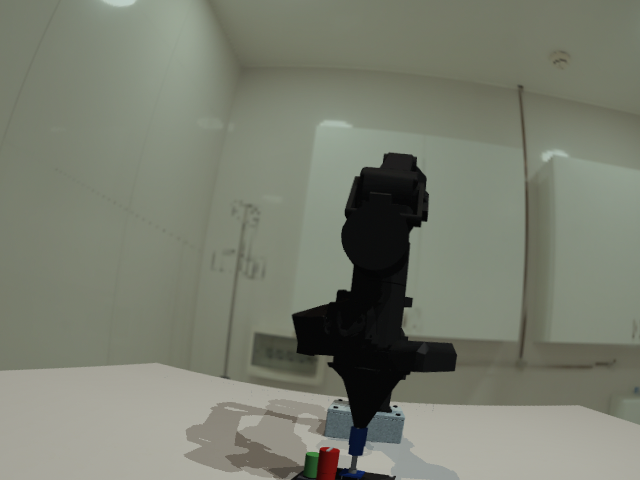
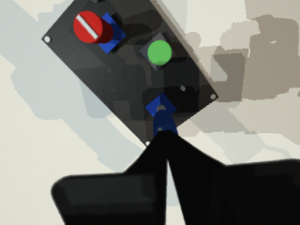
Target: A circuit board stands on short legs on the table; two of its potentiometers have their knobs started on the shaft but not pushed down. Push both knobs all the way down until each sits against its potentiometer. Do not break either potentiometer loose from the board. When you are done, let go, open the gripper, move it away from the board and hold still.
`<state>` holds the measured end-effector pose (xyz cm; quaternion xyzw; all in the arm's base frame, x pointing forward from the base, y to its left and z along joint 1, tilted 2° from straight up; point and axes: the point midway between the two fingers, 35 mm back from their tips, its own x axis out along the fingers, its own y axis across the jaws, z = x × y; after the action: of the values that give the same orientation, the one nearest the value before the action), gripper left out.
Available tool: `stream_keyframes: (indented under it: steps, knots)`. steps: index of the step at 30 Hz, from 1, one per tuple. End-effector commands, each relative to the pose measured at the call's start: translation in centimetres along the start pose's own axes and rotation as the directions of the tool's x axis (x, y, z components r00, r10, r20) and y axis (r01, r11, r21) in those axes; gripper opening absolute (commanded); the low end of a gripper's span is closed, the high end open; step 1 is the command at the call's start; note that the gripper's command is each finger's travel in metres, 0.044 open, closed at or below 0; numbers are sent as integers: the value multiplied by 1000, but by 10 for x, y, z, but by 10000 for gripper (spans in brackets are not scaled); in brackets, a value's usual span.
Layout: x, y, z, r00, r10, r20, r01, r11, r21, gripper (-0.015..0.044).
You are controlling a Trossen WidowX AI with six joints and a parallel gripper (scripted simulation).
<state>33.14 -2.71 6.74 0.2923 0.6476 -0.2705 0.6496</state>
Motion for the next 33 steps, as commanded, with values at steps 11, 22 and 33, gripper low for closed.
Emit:
stream_keyframes:
  steps: [11, 22, 33]
  knots:
    - [6, -1, 0, 1000, -3, 1, 3, 1000, 5, 0]
    - [9, -1, 0, 1000, -3, 1, 3, 1000, 5, 0]
    - [12, -1, 0, 1000, -3, 1, 3, 1000, 5, 0]
